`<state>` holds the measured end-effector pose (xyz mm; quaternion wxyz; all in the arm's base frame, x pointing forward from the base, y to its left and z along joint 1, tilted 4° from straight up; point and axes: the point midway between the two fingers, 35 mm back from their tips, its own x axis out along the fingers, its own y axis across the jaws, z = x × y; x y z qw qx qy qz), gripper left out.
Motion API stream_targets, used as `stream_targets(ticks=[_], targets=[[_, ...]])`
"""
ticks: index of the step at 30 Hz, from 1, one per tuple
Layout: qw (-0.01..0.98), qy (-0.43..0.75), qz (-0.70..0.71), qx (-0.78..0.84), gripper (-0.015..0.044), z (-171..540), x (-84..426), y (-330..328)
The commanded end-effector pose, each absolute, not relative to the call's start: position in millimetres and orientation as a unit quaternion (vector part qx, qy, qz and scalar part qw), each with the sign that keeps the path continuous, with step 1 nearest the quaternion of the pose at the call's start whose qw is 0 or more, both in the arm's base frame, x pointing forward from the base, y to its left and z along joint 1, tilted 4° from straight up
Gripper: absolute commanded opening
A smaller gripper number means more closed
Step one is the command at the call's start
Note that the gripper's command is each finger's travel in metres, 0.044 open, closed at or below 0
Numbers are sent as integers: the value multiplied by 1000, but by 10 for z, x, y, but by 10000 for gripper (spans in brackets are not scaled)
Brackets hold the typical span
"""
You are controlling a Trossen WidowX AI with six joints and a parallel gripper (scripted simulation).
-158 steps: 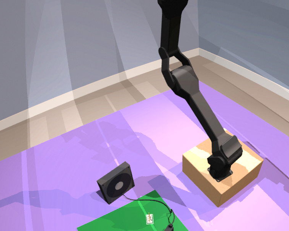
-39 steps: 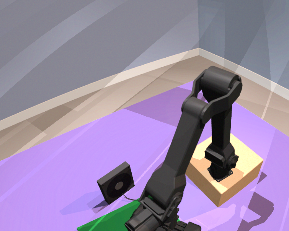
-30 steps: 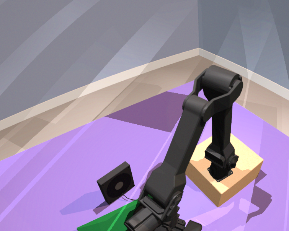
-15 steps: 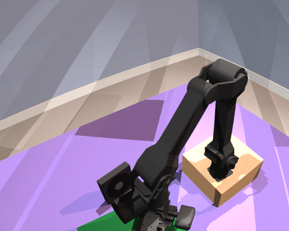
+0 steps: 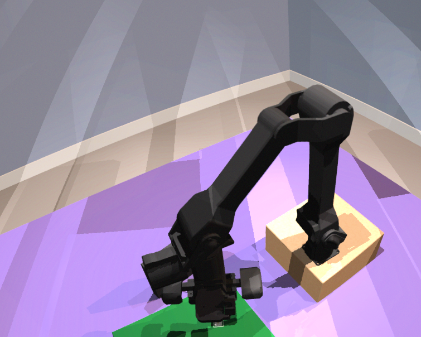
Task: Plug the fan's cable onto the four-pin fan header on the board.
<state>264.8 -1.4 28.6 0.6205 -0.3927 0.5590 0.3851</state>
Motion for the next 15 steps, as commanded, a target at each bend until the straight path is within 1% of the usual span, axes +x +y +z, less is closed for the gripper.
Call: stream_targets(ticks=[1,15], targets=[[617,553,393,-398,0,277,2654,-17],[616,552,395,-399,0,307,2678,34]])
